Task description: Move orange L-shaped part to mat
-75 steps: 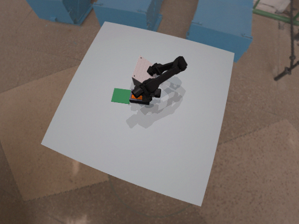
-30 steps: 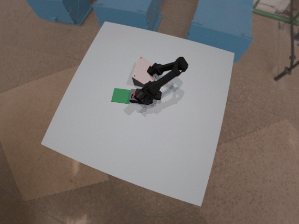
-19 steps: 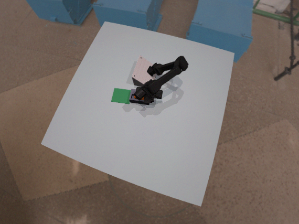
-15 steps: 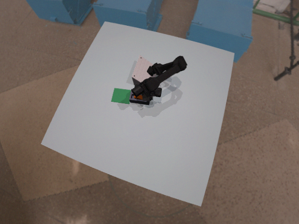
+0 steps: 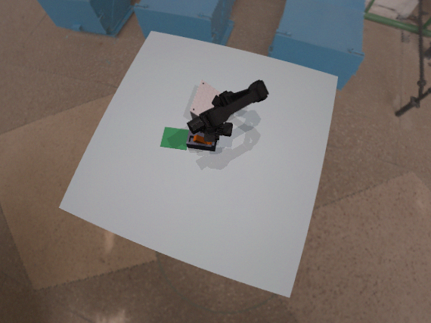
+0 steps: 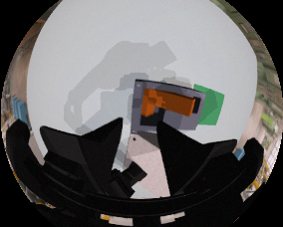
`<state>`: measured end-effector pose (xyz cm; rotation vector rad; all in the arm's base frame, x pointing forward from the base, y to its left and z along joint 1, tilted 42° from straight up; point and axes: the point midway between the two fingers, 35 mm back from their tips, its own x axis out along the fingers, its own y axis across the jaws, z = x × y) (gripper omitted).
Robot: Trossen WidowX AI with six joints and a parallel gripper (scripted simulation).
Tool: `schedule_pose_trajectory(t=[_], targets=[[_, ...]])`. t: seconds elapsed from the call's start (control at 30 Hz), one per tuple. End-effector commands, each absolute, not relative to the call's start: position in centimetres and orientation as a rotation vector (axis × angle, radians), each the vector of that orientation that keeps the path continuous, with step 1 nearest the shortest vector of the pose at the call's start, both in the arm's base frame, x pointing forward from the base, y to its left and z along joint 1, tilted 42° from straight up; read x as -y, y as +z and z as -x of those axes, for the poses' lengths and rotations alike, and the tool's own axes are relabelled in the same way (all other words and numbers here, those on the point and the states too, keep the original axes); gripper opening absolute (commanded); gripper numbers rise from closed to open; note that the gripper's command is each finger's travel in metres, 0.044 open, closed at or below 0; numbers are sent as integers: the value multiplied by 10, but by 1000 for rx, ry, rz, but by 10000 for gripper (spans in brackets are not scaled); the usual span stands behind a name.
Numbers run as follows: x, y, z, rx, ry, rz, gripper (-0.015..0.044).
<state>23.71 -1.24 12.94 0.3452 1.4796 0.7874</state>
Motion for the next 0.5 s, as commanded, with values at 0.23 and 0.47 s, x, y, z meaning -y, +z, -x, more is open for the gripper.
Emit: schedule_pose_trajectory(t=[0.23, 0.47], targets=[[13, 129, -237, -1479, 784, -347, 180], [13, 129, -238, -1486, 772, -360, 206]])
